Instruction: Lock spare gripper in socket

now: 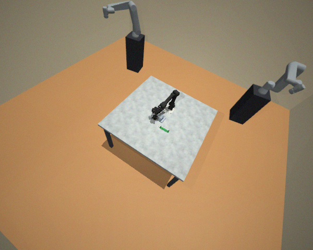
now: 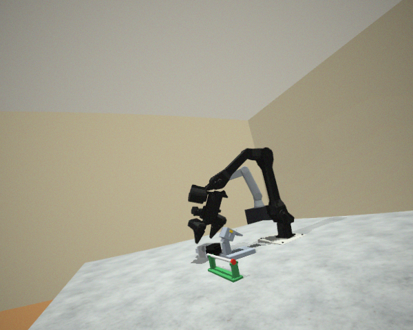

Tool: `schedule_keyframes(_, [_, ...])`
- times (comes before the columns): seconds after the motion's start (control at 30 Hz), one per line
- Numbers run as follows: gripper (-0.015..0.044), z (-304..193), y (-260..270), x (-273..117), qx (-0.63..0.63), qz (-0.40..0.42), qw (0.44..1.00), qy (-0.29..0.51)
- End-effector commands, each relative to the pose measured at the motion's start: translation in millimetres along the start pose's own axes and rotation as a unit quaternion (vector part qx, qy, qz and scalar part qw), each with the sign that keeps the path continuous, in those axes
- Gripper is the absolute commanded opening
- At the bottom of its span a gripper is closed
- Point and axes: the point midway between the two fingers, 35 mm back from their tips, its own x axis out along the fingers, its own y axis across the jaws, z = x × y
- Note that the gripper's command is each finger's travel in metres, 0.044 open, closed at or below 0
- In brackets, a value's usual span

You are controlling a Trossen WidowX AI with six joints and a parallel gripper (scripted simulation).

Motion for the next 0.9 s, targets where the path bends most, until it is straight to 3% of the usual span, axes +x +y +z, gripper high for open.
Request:
schedule_keyframes(0.0, [0.044,-5.9,-1.5,9.8,0.001,-0.005,1.0,0.002])
schedule_keyframes(0.87, [0.044,-28.5,-3.1,45.7,0.001,-0.005,1.0,0.003])
